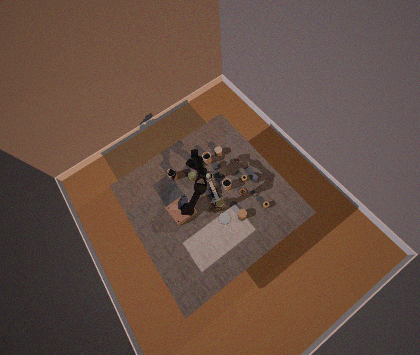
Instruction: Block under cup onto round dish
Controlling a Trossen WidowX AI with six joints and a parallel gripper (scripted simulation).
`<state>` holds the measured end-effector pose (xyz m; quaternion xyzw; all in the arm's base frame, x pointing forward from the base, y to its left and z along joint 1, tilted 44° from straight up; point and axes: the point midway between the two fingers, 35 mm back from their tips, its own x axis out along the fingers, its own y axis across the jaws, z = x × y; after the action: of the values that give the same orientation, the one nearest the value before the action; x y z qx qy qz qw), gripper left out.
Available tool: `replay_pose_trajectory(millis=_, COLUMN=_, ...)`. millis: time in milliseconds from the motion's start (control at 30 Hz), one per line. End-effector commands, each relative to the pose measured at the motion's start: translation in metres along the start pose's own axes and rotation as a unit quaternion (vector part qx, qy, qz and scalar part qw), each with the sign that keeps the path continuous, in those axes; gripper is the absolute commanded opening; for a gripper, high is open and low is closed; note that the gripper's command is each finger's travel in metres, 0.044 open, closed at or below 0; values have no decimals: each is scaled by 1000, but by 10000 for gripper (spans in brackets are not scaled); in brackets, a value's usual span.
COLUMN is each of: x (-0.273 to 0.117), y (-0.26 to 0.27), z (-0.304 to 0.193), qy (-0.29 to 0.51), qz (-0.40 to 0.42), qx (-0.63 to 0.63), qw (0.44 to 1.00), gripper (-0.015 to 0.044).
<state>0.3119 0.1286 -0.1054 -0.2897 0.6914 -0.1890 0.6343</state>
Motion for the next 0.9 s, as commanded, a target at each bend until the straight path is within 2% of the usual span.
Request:
replay_pose_trajectory(millis=0, x=-1, y=-10, z=3, qy=3, qz=-4, qx=74, qw=997, gripper=260)
replay_pose_trajectory(millis=433, x=-5, y=-35, z=10, qy=11, qz=-14, qx=295, qw=955, gripper=260)
replay_pose_trajectory(millis=867, x=-9, y=-62, z=15, qy=15, qz=-26, qx=500, qw=866, gripper=260)
